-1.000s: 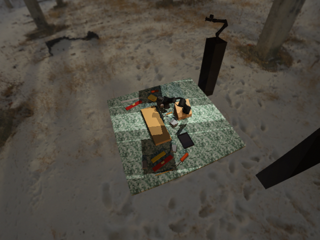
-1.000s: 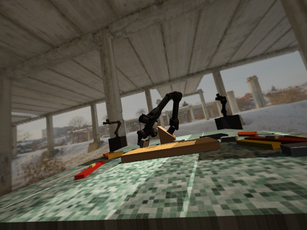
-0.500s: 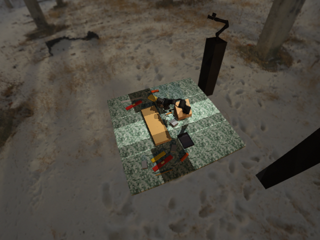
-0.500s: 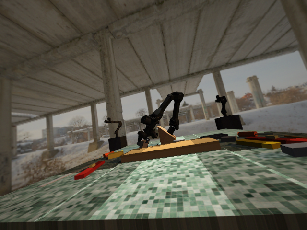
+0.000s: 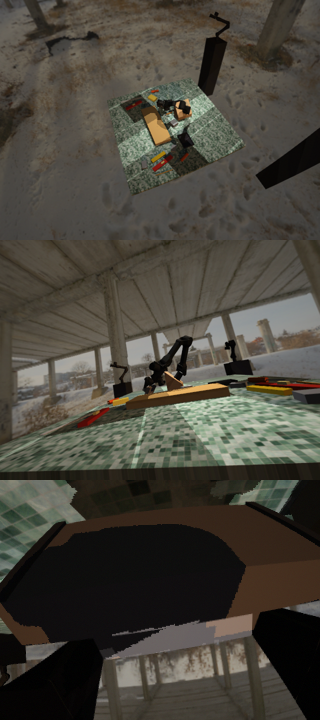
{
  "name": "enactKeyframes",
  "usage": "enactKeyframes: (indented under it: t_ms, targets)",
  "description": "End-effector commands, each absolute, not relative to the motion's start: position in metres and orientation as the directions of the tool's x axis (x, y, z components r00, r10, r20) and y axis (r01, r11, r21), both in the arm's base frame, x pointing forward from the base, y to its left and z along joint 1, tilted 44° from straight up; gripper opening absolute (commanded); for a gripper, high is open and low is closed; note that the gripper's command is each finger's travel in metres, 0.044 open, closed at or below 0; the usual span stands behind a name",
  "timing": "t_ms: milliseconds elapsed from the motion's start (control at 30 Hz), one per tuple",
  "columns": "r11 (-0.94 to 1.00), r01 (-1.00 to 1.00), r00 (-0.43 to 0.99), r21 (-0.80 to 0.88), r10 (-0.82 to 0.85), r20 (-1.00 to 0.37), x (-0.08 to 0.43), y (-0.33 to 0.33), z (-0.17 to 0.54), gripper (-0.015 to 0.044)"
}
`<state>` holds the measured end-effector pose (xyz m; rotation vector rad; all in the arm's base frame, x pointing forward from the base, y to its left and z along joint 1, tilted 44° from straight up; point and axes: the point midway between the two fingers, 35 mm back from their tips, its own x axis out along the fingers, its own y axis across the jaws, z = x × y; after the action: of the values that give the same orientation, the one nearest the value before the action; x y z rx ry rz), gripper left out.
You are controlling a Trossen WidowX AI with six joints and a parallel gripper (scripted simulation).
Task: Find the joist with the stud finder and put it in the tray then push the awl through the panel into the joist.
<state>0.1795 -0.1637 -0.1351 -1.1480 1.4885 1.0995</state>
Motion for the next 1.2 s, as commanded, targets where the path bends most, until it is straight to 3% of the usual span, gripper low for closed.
enactKeyframes:
  t_ms: [0, 1167]
  targets:
    - [0.169, -0.979, -0.141, 0.110, -0.181, -0.973, 0.178, -0.164, -0.134, 0.0000]
    - [0.163, -0.982, -0.147, 0.092, -0.365, -0.919, 0.179, -0.179, -0.127, 0.0000]
